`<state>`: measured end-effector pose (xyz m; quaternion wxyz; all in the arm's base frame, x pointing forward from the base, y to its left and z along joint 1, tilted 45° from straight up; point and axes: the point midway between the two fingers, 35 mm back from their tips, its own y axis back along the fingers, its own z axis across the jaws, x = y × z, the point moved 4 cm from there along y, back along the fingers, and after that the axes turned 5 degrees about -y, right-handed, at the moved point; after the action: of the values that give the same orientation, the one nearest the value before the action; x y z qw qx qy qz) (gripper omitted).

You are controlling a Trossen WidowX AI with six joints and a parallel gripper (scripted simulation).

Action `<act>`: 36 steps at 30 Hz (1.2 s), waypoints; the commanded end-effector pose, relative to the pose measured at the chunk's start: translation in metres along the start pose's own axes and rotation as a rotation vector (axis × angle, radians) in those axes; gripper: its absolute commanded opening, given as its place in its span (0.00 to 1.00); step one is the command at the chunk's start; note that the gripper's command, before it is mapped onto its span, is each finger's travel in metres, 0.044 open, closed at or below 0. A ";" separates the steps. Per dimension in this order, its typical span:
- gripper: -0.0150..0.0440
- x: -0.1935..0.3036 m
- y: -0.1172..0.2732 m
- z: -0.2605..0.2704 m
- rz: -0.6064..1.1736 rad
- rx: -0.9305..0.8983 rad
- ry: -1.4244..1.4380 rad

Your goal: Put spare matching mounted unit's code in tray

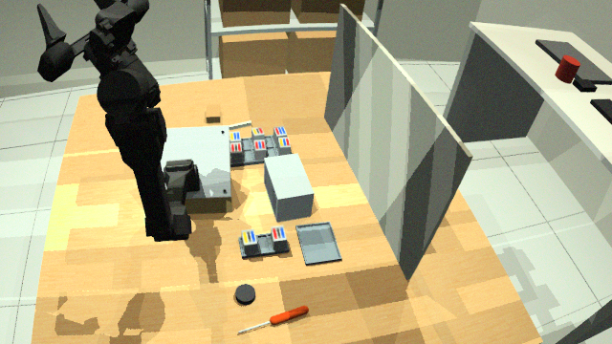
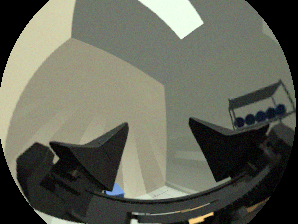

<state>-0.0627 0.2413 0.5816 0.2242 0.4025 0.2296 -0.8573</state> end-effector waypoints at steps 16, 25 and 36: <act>1.00 -0.011 -0.007 -0.083 -0.046 0.290 -0.012; 1.00 -0.009 0.010 -0.191 -0.038 0.634 -0.145; 1.00 -0.003 0.077 -0.311 -0.062 1.110 -0.304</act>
<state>0.1399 0.3566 0.4173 0.0038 0.3412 -0.2167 -0.9147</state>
